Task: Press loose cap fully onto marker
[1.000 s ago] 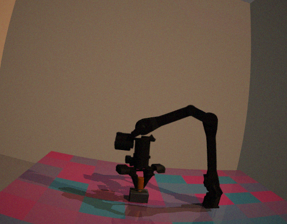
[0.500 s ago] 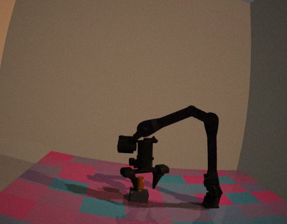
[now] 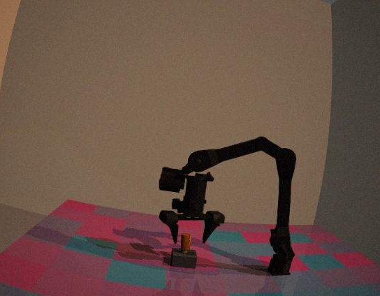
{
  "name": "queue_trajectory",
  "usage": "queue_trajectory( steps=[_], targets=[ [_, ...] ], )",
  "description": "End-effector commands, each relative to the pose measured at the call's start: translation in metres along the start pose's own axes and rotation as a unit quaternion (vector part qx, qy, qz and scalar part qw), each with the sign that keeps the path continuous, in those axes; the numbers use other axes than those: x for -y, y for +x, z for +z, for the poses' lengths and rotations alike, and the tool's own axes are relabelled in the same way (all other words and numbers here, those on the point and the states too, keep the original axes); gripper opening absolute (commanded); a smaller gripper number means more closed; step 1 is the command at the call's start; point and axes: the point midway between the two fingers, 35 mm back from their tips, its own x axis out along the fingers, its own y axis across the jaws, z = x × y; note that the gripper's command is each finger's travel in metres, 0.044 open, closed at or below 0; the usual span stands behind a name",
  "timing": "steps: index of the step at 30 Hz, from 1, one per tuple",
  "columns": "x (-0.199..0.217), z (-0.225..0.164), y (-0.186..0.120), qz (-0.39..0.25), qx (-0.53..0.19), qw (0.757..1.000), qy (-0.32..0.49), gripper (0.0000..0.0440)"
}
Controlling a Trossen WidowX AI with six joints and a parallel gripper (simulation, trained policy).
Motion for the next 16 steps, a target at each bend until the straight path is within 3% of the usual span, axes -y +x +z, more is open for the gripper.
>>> queue_trajectory(
  steps=[1,16],
  targets=[
    [-0.003,0.002,-0.019,0.020,0.011,1.000,0.003,0.0440],
    [0.003,0.003,-0.056,0.050,0.028,0.998,-0.003,0.0439]
  ],
)
